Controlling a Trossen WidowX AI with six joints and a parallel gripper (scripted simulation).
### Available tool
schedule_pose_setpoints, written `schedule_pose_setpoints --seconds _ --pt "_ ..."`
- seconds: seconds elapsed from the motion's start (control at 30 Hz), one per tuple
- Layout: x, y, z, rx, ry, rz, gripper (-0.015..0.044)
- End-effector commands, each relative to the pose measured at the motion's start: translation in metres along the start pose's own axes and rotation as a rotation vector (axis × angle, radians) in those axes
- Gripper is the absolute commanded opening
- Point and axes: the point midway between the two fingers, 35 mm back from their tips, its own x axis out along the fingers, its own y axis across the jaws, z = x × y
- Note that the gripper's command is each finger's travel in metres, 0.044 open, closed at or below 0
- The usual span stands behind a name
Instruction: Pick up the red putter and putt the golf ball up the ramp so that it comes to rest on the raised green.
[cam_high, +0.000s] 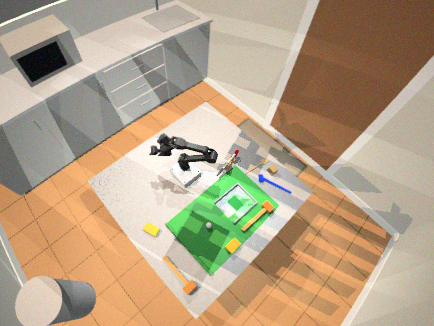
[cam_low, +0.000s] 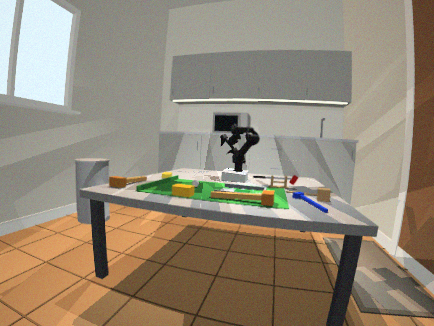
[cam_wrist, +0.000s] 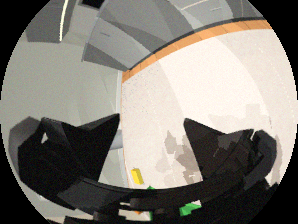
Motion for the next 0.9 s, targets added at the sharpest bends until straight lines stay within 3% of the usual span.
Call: schedule_pose_setpoints --seconds 0.0,0.43,0.87 --pt "0.0 0.001 -0.001 -0.011 0.007 0.0 0.0426" --pt "0.001 0.029 -0.125 -0.86 0.47 0.127 0.044" --pt "-0.056 0.0 -0.25 -1.733 0.887 0.46 0.044"
